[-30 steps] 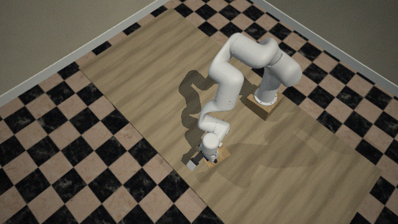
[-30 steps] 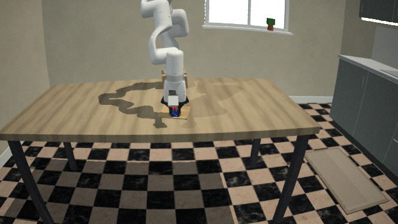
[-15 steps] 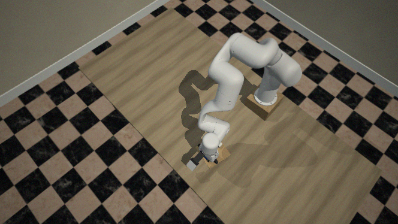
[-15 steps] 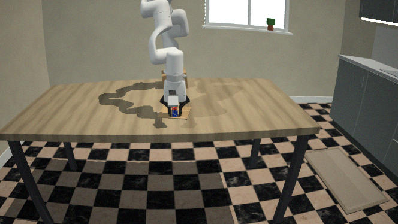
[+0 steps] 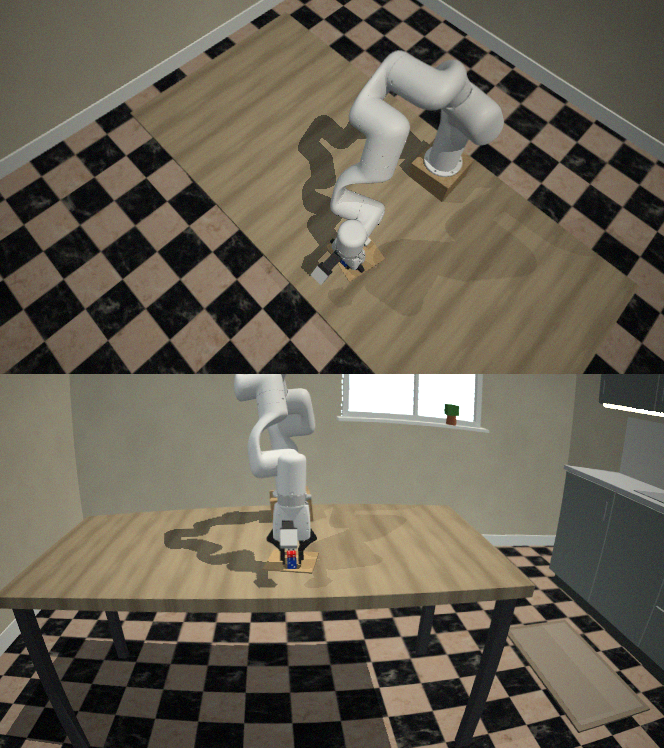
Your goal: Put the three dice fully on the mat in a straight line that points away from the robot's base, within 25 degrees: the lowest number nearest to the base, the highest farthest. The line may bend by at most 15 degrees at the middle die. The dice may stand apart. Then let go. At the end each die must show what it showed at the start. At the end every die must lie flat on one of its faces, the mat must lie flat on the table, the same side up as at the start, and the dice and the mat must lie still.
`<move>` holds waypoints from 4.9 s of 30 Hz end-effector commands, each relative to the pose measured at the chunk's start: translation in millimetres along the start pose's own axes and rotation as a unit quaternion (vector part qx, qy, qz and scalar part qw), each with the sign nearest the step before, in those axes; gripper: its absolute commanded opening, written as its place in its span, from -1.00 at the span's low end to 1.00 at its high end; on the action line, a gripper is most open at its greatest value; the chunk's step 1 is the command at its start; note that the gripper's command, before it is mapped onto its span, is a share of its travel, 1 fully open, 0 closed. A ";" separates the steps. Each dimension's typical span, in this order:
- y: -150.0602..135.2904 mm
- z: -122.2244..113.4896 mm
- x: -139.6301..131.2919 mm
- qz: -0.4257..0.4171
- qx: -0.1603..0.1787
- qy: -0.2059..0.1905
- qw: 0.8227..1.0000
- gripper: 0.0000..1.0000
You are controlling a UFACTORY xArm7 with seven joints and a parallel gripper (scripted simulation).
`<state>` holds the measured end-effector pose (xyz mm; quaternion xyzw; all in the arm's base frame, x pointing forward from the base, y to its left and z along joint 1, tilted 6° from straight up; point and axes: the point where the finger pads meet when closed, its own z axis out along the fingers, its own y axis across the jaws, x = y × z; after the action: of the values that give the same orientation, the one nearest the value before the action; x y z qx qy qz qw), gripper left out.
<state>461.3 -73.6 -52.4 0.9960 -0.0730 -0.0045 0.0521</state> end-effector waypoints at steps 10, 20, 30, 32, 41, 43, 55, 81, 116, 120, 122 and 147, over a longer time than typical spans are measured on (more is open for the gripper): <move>-0.1 -60.0 2.0 0.000 0.000 0.003 1.000 -0.17; -0.1 -79.8 1.8 0.000 0.000 0.003 1.000 -0.17; -0.1 -79.8 1.8 0.000 0.000 0.003 1.000 1.00; -0.1 -79.8 1.8 0.000 0.000 0.003 1.000 1.00; -0.1 -79.8 1.8 0.000 0.000 0.003 1.000 1.00; -0.1 -80.1 1.8 0.000 0.000 0.003 1.000 1.00; -0.1 -106.4 1.7 0.000 0.000 0.003 1.000 1.00; -0.1 -162.3 1.4 0.000 0.000 0.003 1.000 1.00; -0.1 -162.3 1.4 0.000 0.000 0.003 1.000 1.00; -0.1 -162.3 1.4 0.000 0.000 0.003 1.000 1.00; -0.1 -162.3 1.4 0.000 0.000 0.003 1.000 1.00; -0.1 -162.3 1.4 0.000 0.000 0.003 1.000 1.00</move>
<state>463.8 -57.1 107.2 0.9960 -0.0730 -0.0039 0.0519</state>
